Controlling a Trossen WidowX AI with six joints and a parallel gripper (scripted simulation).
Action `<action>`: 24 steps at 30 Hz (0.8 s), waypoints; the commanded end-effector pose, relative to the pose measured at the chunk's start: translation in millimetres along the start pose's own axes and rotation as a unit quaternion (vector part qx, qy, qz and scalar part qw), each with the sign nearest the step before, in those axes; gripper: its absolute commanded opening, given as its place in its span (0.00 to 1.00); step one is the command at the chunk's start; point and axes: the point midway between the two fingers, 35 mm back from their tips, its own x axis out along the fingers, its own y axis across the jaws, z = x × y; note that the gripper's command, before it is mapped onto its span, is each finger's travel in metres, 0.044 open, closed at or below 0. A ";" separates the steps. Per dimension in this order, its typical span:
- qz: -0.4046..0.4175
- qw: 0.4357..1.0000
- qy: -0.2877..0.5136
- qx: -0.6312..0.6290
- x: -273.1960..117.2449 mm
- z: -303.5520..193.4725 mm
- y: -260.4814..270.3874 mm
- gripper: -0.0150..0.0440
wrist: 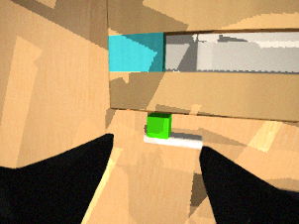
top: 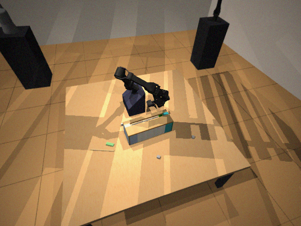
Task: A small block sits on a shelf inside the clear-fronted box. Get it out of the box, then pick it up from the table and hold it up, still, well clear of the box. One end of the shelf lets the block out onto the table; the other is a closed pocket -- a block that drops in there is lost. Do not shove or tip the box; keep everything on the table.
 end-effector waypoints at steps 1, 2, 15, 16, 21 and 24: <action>-0.055 0.888 -0.020 -0.457 5.6 -12.4 10.0 0.74; -0.058 0.875 -0.020 -0.481 5.5 -12.9 10.5 0.74; -0.108 0.642 -0.009 -0.759 4.8 -20.0 18.5 0.74; -0.111 0.621 -0.007 -0.776 4.8 -20.5 19.0 0.74; -0.127 0.507 0.006 -0.852 4.3 -22.8 21.5 0.74; -0.138 0.432 0.015 -0.891 4.0 -24.6 23.4 0.74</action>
